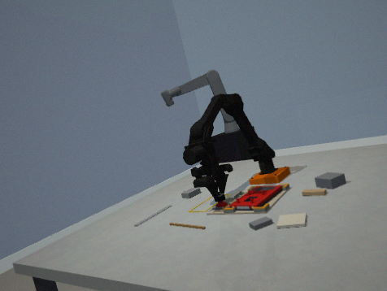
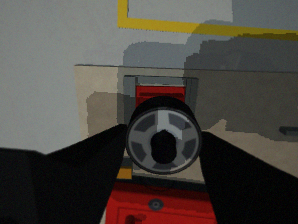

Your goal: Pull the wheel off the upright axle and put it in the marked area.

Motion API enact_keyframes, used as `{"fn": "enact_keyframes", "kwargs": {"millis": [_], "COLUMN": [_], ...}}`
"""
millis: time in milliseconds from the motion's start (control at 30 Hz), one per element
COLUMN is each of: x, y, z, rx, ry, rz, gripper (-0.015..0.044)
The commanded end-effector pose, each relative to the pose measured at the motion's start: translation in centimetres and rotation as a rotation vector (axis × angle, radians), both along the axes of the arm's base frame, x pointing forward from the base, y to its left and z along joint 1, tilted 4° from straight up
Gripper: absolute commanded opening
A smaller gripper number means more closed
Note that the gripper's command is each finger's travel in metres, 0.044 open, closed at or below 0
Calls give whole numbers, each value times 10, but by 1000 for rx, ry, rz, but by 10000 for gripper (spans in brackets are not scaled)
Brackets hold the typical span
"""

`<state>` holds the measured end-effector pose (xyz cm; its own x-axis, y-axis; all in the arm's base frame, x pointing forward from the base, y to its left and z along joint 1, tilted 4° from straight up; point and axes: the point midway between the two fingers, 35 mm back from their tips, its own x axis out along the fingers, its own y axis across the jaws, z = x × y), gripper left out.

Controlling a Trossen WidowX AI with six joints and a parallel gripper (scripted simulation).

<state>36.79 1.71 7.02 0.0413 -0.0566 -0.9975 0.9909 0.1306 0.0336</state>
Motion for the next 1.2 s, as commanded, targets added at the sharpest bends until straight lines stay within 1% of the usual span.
{"fn": "enact_keyframes", "kwargs": {"millis": [0, 1167], "x": [0, -1], "y": [1, 2], "z": [10, 22], "rx": [0, -1], "ry": [-12, -13], "rz": [1, 3], "gripper": [0, 0]}}
